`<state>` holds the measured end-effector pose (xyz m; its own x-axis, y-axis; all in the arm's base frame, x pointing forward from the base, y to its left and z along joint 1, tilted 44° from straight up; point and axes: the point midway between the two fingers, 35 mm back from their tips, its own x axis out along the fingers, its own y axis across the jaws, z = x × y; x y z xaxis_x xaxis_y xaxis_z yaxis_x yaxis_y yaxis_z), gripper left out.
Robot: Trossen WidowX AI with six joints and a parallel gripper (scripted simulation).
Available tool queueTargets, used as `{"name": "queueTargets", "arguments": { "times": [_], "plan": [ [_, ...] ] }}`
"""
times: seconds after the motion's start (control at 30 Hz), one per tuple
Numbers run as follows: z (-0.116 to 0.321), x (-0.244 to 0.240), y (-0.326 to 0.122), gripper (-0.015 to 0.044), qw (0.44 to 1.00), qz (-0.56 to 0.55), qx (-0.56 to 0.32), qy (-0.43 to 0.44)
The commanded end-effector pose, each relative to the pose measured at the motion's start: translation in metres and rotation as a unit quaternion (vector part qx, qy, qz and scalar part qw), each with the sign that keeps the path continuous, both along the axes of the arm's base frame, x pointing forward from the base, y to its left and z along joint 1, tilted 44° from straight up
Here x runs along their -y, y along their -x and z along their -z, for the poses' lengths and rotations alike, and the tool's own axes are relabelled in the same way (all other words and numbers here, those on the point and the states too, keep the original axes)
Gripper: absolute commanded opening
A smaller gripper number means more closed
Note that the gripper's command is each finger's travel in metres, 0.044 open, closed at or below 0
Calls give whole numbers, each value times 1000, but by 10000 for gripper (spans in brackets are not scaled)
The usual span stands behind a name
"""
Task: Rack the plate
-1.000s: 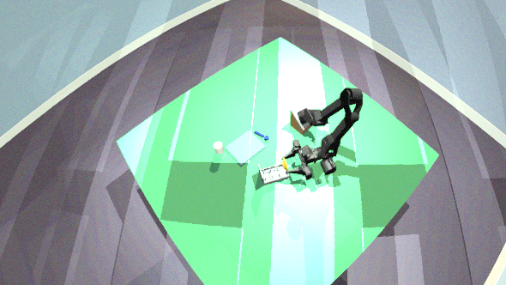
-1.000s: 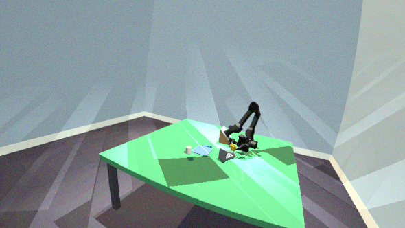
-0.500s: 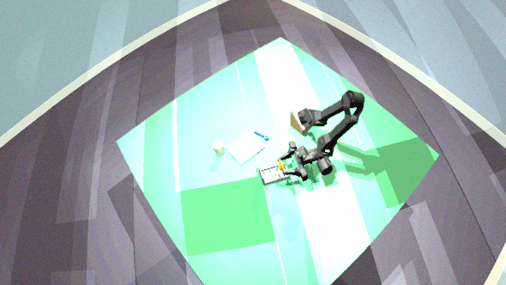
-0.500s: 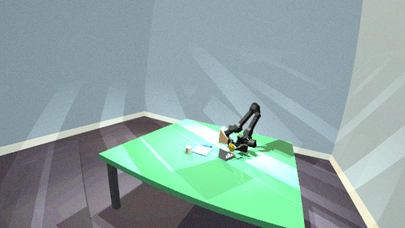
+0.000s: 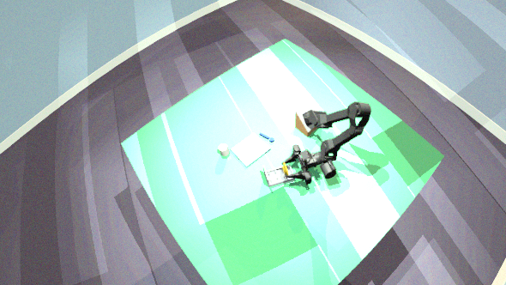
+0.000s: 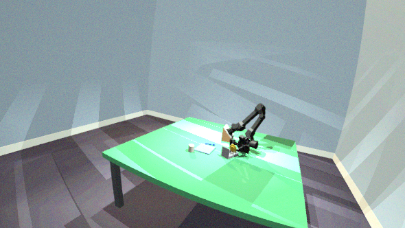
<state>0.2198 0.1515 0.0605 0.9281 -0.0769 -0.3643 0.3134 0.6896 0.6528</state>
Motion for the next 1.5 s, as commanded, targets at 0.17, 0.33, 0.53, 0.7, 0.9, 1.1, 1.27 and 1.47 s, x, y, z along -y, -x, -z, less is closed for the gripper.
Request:
{"name": "queueTargets", "arguments": {
  "times": [0.17,0.33,0.53,0.7,0.9,1.1,1.27,1.47],
  "plan": [
    [-1,0,0,0,1000,-1,0,0],
    [-1,0,0,105,1000,0,1,-1],
    [-1,0,0,263,1000,0,1,-1],
    [-1,0,0,394,1000,0,1,-1],
    [-2,1,-1,400,1000,0,0,-1],
    [-34,25,-15,400,1000,3,-12,1],
    [-65,55,-23,400,1000,0,-11,7],
    [-88,80,-25,400,1000,-4,-1,16]
  ]
}}
